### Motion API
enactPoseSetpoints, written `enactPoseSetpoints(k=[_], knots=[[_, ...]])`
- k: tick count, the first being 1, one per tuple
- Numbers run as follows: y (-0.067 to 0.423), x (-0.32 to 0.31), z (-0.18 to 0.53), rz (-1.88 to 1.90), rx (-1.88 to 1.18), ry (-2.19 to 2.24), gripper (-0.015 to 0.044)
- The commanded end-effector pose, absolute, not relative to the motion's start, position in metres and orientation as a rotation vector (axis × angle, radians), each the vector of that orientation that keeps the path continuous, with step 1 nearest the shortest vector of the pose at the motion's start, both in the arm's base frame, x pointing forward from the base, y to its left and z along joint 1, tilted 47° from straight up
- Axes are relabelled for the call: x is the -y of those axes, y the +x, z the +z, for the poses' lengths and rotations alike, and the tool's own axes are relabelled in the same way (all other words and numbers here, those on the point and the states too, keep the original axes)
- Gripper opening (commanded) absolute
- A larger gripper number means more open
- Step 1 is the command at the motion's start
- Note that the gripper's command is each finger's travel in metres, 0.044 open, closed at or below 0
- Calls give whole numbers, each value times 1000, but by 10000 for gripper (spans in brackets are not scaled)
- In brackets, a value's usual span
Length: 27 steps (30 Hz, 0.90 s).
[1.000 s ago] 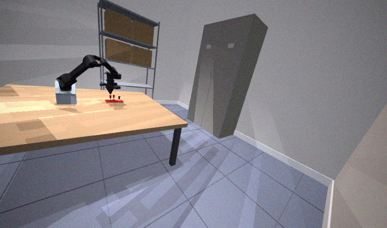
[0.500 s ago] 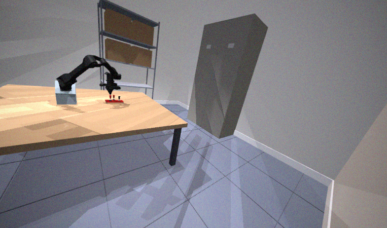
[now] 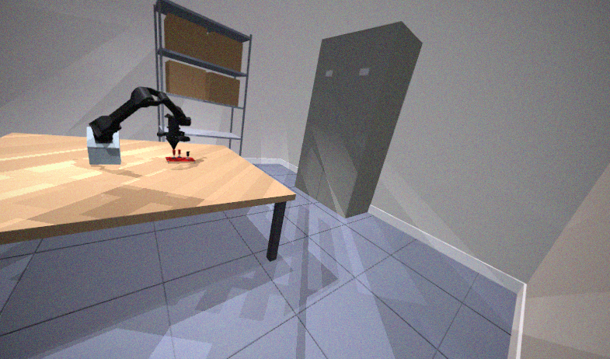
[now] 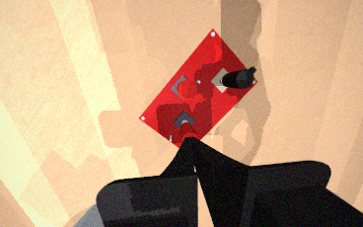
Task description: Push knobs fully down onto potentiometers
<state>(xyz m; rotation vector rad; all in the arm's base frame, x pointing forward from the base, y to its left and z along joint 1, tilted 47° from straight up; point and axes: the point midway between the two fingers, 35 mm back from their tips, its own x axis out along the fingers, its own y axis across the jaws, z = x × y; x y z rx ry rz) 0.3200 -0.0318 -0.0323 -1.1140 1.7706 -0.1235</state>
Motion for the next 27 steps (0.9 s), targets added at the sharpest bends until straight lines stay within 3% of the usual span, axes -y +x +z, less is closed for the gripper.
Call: enactPoseSetpoints(k=[1, 27], knots=[[320, 34, -33, -123, -1773, -1120, 0], [320, 36, -35, -123, -1773, -1120, 0]])
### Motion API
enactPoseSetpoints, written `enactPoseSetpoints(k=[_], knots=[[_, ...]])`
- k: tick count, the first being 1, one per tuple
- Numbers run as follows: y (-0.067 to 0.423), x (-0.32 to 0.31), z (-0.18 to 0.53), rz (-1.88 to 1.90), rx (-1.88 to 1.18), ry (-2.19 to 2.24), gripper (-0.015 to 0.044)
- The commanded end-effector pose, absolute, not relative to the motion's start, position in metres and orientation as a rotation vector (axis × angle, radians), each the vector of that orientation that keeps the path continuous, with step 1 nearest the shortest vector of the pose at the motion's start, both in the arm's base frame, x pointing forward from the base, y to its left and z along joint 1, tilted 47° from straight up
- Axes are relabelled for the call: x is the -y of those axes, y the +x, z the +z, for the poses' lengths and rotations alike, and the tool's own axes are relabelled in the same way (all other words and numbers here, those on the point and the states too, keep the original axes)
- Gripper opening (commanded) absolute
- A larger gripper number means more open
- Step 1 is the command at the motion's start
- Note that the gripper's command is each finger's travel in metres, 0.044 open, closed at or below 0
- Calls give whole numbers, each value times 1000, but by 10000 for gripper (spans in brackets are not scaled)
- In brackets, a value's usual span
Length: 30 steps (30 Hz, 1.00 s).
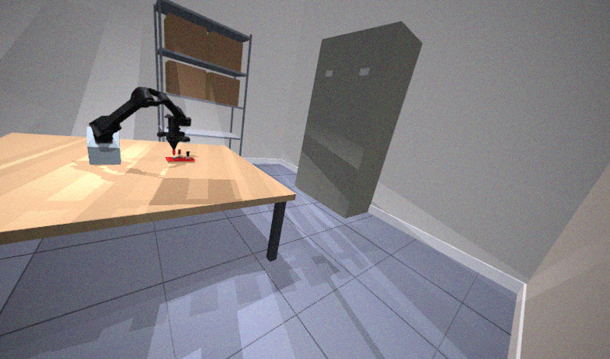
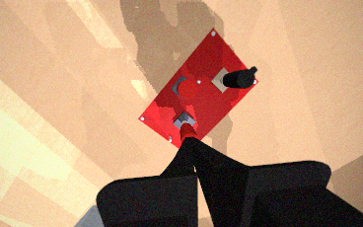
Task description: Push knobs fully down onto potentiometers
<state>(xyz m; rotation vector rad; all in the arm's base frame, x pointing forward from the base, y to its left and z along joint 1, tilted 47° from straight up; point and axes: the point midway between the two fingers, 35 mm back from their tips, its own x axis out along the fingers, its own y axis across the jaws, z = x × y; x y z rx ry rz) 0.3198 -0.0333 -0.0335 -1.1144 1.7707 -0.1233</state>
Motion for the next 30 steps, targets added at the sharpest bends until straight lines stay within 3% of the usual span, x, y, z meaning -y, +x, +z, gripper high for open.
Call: enactPoseSetpoints(k=[1, 30], knots=[[320, 37, -36, -123, -1773, -1120, 0], [319, 43, -42, -124, -1773, -1120, 0]])
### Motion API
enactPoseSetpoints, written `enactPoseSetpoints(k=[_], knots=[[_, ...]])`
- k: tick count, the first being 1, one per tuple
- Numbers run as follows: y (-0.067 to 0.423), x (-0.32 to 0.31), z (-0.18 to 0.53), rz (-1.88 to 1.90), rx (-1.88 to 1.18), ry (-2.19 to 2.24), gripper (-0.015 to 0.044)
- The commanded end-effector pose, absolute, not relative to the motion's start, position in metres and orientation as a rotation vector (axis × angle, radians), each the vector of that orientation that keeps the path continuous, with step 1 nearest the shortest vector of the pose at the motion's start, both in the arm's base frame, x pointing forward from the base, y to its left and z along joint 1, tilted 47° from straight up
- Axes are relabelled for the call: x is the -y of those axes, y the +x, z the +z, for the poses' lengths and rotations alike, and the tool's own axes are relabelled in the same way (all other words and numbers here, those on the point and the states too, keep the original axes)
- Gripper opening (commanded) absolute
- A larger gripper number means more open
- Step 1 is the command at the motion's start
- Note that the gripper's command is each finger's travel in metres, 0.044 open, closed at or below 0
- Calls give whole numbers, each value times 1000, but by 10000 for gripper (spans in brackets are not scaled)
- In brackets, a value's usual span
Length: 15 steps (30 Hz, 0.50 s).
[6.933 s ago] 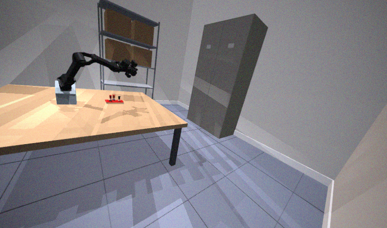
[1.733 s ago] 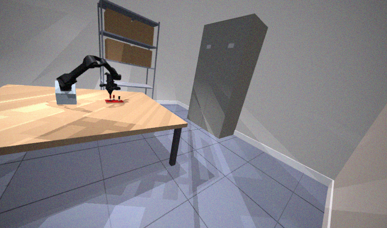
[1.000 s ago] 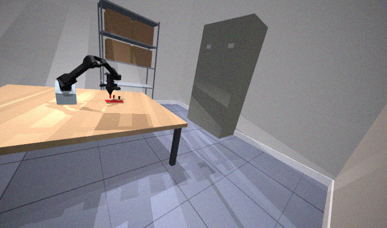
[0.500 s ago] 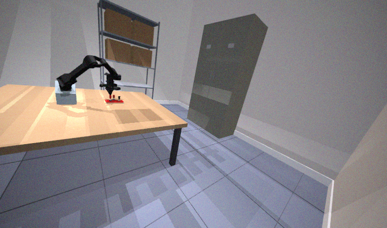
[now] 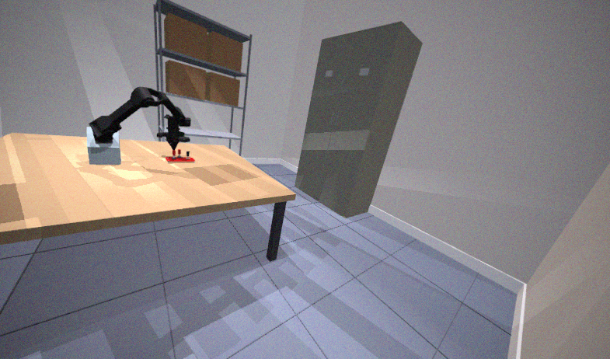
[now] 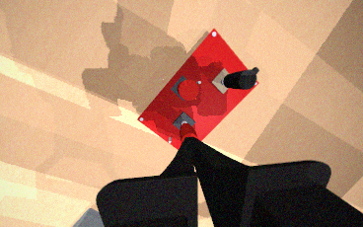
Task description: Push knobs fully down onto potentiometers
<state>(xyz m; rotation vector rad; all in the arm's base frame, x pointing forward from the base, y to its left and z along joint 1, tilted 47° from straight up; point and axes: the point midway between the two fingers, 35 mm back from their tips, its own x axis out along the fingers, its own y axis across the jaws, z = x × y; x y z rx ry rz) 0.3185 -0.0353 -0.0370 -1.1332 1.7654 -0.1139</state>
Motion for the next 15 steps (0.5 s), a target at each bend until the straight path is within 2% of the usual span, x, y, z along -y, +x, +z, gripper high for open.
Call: enactPoseSetpoints(k=[1, 15], knots=[[319, 44, -42, -124, -1773, -1120, 0], [318, 47, -45, -124, -1773, -1120, 0]])
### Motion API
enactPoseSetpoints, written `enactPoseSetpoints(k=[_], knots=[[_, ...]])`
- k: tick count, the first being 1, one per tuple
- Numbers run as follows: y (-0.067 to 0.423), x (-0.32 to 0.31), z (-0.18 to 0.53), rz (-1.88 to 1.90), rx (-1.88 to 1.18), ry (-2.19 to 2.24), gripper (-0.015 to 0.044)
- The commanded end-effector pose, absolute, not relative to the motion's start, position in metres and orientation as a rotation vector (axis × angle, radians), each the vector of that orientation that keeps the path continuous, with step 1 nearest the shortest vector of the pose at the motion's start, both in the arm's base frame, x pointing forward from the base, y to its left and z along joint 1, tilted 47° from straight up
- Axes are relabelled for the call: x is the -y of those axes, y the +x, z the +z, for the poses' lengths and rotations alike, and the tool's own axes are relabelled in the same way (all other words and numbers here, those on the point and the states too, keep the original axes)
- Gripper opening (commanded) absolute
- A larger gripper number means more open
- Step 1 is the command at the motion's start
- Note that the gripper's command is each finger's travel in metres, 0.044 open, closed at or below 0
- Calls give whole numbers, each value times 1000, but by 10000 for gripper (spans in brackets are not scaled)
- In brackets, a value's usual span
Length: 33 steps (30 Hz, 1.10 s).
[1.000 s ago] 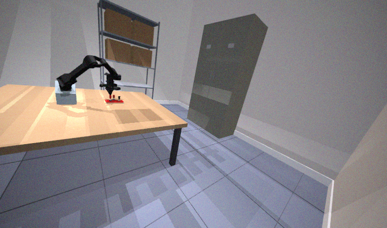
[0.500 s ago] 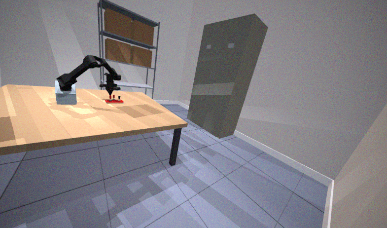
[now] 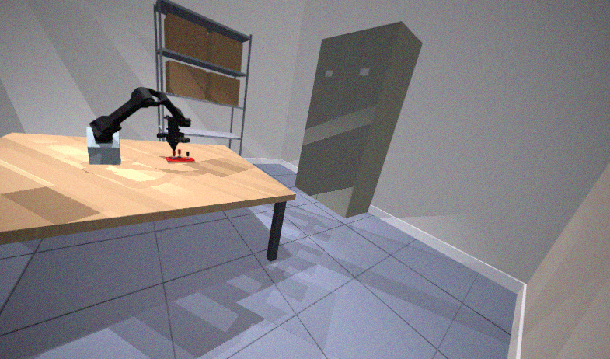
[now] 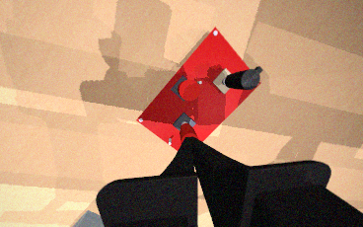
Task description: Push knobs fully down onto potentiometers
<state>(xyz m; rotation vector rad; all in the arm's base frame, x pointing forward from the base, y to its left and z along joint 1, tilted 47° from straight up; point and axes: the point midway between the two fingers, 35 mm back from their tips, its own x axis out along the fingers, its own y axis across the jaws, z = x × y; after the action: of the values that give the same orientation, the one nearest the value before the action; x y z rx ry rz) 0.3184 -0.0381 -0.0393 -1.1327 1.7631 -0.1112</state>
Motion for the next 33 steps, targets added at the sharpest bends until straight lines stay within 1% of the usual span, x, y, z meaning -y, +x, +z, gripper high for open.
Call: enactPoseSetpoints(k=[1, 33], knots=[[318, 47, -45, -124, -1773, -1120, 0], [318, 51, -49, -124, -1773, -1120, 0]])
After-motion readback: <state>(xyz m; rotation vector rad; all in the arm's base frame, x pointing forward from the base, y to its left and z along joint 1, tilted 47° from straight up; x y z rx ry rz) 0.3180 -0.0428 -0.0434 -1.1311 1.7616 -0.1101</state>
